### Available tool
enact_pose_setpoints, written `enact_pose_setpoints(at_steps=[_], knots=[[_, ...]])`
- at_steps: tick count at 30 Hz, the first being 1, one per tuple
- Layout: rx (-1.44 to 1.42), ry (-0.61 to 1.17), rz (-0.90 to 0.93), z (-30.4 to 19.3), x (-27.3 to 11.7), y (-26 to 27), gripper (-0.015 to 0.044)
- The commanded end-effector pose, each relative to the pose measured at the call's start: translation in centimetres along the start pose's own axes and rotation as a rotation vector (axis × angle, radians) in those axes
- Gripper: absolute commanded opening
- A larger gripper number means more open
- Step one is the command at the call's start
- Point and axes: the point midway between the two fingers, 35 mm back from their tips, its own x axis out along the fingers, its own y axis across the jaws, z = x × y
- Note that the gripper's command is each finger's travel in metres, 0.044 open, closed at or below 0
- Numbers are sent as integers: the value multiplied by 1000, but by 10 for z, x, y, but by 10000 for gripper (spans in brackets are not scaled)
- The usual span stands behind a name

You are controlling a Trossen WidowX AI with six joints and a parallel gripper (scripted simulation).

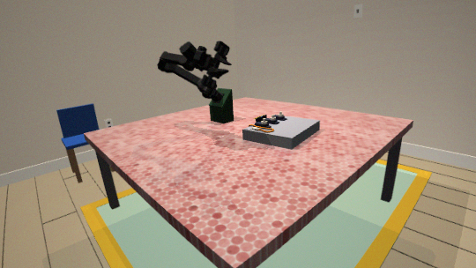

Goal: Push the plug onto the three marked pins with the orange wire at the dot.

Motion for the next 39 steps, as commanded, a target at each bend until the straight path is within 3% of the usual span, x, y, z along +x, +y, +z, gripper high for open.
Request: enact_pose_setpoints(at_steps=[1, 22, 39], knots=[[98, 45, -42, -6, 10, -5, 115], [699, 225, -409, -56, 54, -35, 115], [1118, 172, -819, -102, 75, -61, 115]])
